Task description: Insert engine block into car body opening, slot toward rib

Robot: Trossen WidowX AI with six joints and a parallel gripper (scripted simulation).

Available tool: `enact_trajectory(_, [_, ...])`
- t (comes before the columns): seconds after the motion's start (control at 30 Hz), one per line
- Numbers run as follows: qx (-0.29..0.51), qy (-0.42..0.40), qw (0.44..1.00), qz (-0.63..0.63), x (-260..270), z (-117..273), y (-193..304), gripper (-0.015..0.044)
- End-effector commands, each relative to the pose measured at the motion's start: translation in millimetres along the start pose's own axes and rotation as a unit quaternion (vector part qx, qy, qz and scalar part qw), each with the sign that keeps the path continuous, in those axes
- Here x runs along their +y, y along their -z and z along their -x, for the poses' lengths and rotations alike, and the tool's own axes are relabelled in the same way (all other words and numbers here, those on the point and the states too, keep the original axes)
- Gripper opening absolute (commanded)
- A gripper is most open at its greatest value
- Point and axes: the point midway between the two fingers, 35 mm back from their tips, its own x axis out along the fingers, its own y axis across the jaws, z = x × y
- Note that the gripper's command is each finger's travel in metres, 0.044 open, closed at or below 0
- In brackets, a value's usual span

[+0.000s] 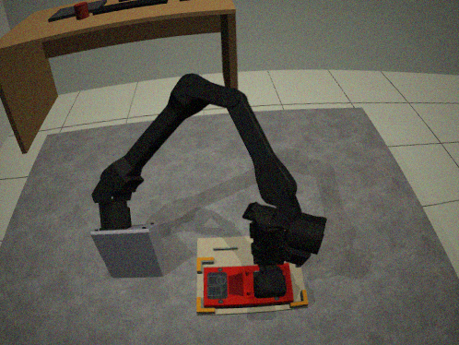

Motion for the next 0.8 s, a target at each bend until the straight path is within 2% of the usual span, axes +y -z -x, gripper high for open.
enact_trajectory(0.0, [0.001,-0.002,1.000,-0.002,0.3,-1.8,0.4,0.0160])
enact_trajectory(0.77, [0.001,-0.002,1.000,-0.002,0.4,-5.0,0.4,0.0160])
